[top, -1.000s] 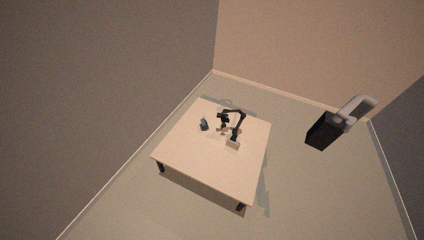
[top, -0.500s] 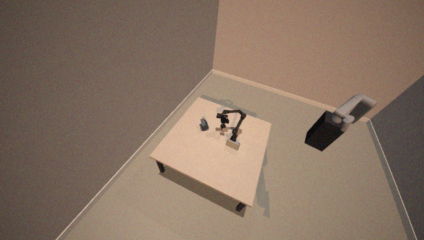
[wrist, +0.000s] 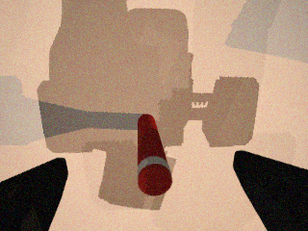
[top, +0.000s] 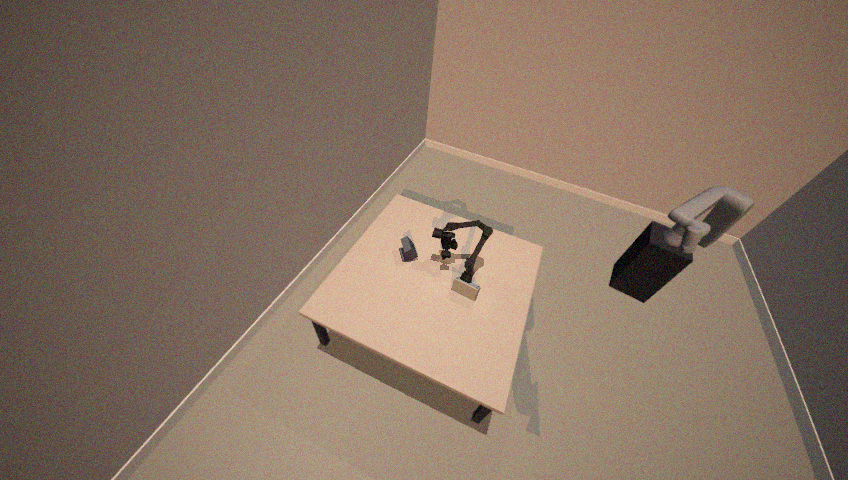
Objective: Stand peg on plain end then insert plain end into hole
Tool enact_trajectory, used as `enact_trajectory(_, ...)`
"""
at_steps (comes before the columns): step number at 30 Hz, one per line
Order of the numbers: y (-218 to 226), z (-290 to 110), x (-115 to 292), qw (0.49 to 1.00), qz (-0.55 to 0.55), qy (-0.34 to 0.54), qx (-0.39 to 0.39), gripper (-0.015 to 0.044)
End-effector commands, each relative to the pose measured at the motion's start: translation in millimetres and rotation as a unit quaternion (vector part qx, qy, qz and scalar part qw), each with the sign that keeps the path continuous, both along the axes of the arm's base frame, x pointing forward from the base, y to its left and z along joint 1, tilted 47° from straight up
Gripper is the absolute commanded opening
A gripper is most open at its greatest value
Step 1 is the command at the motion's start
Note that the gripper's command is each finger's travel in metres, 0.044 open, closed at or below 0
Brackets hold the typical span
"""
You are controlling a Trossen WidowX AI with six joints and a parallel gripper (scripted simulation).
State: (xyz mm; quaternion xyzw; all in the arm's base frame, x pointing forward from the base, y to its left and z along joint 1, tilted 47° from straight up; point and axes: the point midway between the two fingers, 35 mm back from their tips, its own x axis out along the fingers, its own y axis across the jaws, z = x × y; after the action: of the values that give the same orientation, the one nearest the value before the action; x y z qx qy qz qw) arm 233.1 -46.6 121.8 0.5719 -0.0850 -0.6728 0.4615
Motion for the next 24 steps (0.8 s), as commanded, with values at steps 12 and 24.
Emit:
enact_trajectory(12, -18, -14, -1, 1.000, -0.001, 0.000, -0.004, 0.0440)
enact_trajectory(24, -15, -13, 0, 1.000, -0.001, 0.000, -0.002, 0.0151)
